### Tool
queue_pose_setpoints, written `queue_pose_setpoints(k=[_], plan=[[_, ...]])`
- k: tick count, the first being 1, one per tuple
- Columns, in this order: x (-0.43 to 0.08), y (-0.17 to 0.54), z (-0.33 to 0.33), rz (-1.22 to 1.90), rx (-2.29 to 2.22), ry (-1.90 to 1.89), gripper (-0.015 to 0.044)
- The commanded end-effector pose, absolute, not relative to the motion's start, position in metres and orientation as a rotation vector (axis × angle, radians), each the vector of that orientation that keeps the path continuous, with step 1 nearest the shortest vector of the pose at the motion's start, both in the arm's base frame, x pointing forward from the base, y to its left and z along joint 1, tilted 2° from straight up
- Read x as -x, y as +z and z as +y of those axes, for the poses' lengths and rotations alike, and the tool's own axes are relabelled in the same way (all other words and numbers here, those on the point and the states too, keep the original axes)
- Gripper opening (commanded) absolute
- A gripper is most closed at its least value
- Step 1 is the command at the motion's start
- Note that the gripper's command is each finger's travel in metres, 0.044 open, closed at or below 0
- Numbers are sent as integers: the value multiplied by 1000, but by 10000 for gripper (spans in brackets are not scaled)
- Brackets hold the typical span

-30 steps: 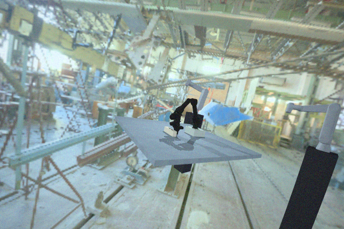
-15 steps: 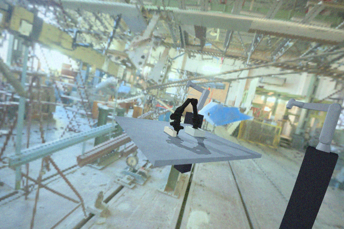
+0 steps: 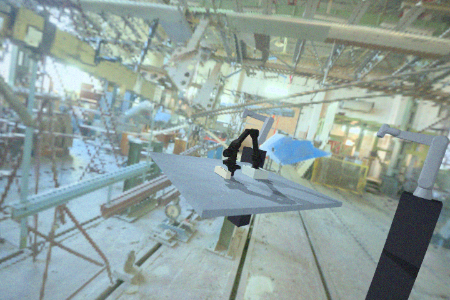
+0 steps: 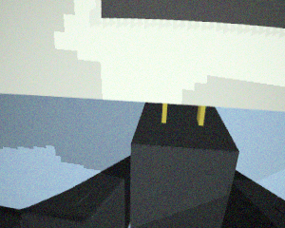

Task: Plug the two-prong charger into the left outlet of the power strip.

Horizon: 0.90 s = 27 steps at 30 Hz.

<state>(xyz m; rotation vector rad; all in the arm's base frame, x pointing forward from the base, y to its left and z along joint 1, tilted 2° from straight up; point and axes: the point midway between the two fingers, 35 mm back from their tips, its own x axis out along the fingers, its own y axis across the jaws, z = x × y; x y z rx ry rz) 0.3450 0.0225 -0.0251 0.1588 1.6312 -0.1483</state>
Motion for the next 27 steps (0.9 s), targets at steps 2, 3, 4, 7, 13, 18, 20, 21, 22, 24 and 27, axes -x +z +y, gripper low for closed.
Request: queue_pose_setpoints(k=[2,3,4,7,13,18,20,21,22,24,27], plan=[[-343,-25,23,1630,-161,-146,0],[-343,-25,23,1630,-161,-146,0],[-343,-25,23,1630,-161,-146,0],[-342,-25,24,1630,-161,-146,0],[-341,-25,24,1630,-161,-146,0],[-342,-25,23,1630,-161,-146,0],[-341,-25,23,1630,-161,-146,0],[-341,-25,23,1630,-161,-146,0],[-341,-25,23,1630,-161,-146,0],[-339,-25,24,1630,-161,-146,0],[-337,-25,24,1630,-161,-146,0]])
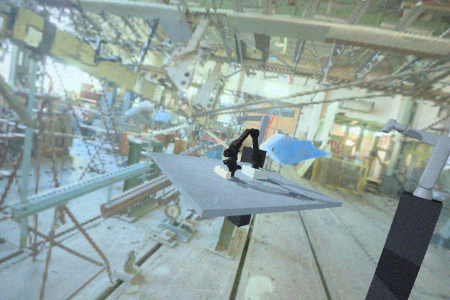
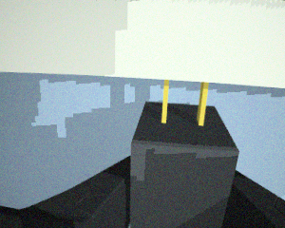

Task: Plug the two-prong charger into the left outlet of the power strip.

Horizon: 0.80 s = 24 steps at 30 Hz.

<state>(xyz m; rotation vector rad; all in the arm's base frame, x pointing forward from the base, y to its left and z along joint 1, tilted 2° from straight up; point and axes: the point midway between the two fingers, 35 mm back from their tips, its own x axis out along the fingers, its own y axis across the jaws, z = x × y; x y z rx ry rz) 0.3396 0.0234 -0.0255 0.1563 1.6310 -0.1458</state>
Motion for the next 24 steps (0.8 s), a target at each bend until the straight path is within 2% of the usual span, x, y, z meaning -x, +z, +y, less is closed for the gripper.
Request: queue_pose_setpoints(k=[1,24], plan=[[-336,-25,24,1630,-161,-146,0],[-336,-25,25,1630,-161,-146,0]])
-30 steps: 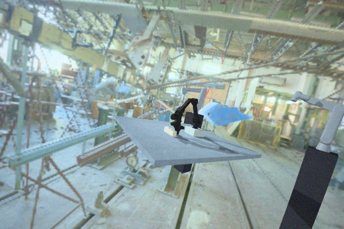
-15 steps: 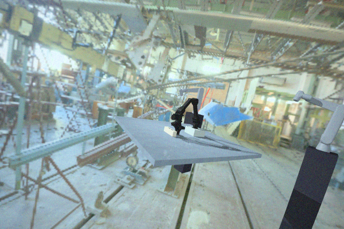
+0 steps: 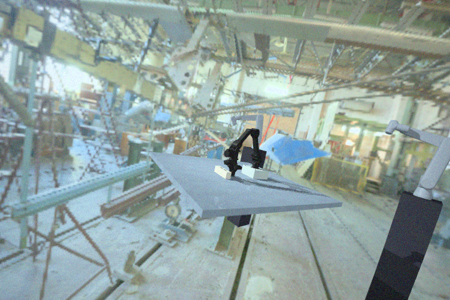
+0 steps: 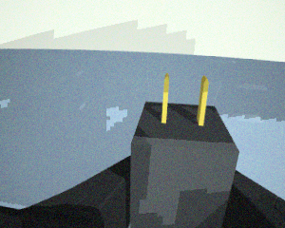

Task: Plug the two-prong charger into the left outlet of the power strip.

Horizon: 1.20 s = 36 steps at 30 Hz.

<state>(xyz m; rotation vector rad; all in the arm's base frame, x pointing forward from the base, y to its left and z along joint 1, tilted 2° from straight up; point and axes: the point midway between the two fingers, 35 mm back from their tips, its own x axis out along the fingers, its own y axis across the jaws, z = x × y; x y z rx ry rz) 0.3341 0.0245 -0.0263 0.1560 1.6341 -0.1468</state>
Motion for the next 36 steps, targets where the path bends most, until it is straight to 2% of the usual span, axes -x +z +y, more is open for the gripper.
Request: queue_pose_setpoints(k=[1,36], plan=[[-336,-25,25,1630,-161,-146,0],[-341,-24,24,1630,-161,-146,0]])
